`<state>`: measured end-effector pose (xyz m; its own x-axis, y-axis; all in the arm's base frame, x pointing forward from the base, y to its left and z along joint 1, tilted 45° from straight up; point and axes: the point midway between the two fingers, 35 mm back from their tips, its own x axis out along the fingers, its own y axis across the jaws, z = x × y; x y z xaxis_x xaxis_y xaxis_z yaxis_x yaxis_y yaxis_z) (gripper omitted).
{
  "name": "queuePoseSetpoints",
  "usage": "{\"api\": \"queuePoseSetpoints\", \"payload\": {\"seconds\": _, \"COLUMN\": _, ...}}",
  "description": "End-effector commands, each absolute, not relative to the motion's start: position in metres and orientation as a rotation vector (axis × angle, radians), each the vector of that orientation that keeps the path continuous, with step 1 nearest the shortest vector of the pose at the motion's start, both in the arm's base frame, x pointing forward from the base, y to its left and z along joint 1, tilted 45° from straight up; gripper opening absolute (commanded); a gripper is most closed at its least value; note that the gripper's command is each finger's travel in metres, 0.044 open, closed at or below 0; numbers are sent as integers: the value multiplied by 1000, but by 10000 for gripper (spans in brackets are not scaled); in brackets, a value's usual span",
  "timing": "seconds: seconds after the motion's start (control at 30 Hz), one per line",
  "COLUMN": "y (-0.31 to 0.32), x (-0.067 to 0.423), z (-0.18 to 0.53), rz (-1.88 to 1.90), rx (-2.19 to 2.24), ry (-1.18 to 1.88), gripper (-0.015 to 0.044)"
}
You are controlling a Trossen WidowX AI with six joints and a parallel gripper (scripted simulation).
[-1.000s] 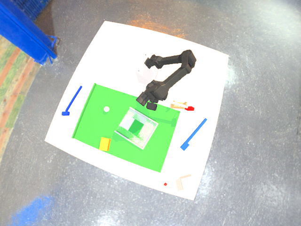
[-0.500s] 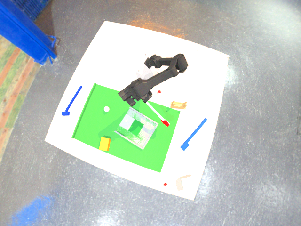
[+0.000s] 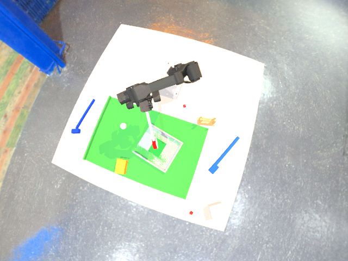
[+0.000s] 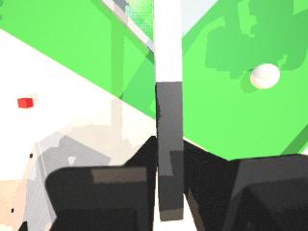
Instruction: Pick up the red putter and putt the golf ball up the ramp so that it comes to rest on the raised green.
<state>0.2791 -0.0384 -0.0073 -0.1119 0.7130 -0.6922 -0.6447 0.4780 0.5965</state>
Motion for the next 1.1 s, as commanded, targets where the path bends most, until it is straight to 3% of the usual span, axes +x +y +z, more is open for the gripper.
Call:
{"api": "queuePoseSetpoints", "payload": {"seconds": 0.0, "y": -62, "x": 278, "z": -23, "rz": 1056, "rx": 152, "ry": 1295, "gripper": 0}}
{"api": "queuePoseSetpoints", "payload": {"seconds": 0.63, "y": -155, "x": 225, "z": -115, "rz": 595, "rx": 605, "ry": 1616, "gripper": 0}}
{"api": "queuePoseSetpoints", "payload": {"seconds": 1.07, "y": -136, "x": 218, "z": -141, "rz": 579, "rx": 622, "ry": 1624, "gripper": 0}}
